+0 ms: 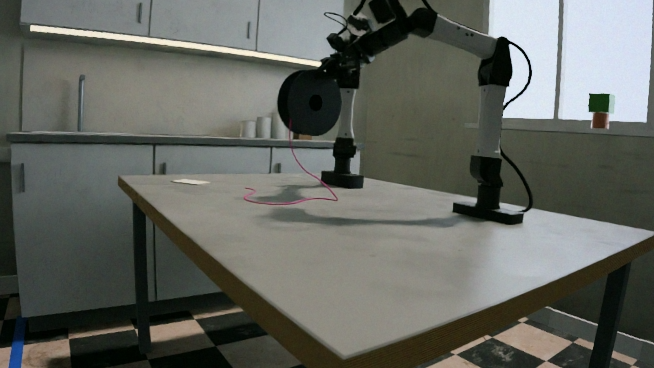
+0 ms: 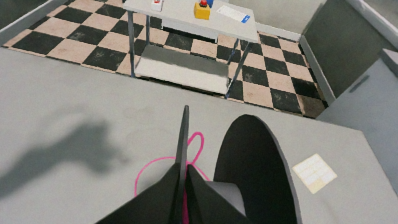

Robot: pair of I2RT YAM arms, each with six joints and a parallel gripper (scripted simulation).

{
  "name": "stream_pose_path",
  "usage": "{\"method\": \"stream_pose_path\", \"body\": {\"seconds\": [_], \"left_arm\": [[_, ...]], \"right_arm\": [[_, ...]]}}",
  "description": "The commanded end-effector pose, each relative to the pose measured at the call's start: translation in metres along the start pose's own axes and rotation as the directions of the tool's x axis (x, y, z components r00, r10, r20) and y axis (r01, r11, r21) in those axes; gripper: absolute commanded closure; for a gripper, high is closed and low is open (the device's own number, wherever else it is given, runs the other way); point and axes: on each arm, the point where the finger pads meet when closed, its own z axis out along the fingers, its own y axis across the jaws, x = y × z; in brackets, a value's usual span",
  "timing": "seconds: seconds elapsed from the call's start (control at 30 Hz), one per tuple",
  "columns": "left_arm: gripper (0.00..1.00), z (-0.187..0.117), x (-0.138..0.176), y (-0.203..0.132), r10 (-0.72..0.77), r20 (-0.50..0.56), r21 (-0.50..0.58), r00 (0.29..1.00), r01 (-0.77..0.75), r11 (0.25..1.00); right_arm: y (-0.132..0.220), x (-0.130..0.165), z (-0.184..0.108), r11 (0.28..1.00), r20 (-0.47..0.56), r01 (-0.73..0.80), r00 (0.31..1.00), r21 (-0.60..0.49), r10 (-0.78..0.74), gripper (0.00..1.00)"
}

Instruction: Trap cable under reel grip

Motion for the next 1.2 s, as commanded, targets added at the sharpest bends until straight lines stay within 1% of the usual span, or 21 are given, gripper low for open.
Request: {"method": "stream_pose_path", "body": {"seconds": [0.0, 0.23, 0.43, 0.5, 0.53, 0.6, 0.77, 0.87, 1.17], "left_arm": [[0.35, -0.027, -0.004, -0.019, 0.100, -0.046, -0.124, 0.994, -0.105, 0.987], [0.35, -0.071, -0.011, -0.069, 0.270, -0.025, -0.178, 0.962, -0.271, 0.946], [0.35, -0.116, -0.011, -0.104, 0.393, -0.001, -0.216, 0.920, -0.384, 0.898], [0.35, -0.116, -0.011, -0.104, 0.393, -0.001, -0.216, 0.920, -0.384, 0.898], [0.35, -0.131, -0.009, -0.111, 0.425, -0.003, -0.235, 0.905, -0.414, 0.880], [0.35, -0.149, -0.008, -0.120, 0.462, 0.013, -0.247, 0.887, -0.444, 0.861], [0.35, -0.176, -0.003, -0.130, 0.519, 0.012, -0.275, 0.855, -0.496, 0.824], [0.35, -0.187, 0.000, -0.131, 0.535, 0.007, -0.291, 0.845, -0.511, 0.809], [0.35, -0.188, -0.001, -0.133, 0.534, 0.012, -0.289, 0.845, -0.509, 0.811]], "right_arm": [[0.001, -0.028, -0.014, 0.998, 0.063, -0.054, 0.997, -0.017, 0.055, 1.00], [-0.001, -0.032, -0.015, 0.998, 0.071, -0.060, 0.996, -0.011, 0.061, 1.00], [0.000, -0.037, -0.015, 0.999, 0.060, -0.046, 0.997, -0.009, 0.046, 1.00], [0.000, -0.037, -0.015, 0.999, 0.060, -0.046, 0.997, -0.009, 0.046, 1.00], [-0.001, -0.039, -0.015, 0.999, 0.059, -0.045, 0.997, -0.007, 0.046, 1.00], [-0.002, -0.043, -0.017, 0.999, 0.057, -0.043, 0.997, -0.005, 0.043, 1.00], [-0.003, -0.050, -0.020, 0.999, 0.065, -0.053, 0.997, -0.010, 0.053, 1.00], [-0.003, -0.051, -0.021, 0.998, 0.069, -0.057, 0.996, -0.014, 0.058, 1.00], [-0.003, -0.051, -0.021, 0.998, 0.069, -0.058, 0.996, -0.014, 0.059, 1.00]]}}
